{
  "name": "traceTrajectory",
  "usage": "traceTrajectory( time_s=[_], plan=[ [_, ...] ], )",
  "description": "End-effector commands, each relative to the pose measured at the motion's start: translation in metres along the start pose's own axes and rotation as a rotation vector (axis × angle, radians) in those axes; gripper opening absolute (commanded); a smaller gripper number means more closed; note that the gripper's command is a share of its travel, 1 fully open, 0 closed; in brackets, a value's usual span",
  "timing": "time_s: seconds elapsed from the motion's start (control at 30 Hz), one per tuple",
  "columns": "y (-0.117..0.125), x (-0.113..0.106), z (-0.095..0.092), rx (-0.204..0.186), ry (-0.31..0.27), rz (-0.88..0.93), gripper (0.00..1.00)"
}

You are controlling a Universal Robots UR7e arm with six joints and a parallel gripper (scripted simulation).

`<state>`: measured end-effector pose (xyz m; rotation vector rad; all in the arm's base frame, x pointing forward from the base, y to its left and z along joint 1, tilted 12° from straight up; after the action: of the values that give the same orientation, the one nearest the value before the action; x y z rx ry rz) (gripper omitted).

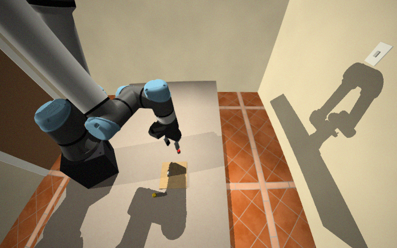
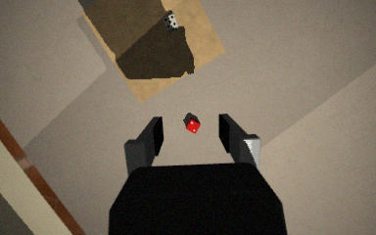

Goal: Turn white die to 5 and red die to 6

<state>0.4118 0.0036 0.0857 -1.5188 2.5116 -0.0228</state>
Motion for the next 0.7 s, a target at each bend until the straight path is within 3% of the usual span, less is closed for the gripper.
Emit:
traceTrajectory(
  time_s=[0.0, 0.67],
  plan=[
    [0.0015, 0.0001, 0.0018, 0.001, 0.000, 0.134, 1.00],
    [0.0068, -0.0029, 0.0098, 0.001, -0.001, 0.632, 1.00]
  ],
)
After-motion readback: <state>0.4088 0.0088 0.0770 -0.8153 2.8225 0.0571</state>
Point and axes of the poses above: the point where the finger pads meet when closed, its own z axis out along the fingers, its own y axis across the jaws, x = y × z, the point moved 9 cm from there along -z, back along the fingers, and after that the axes turned 5 degrees about -z, right-handed, at the moved point
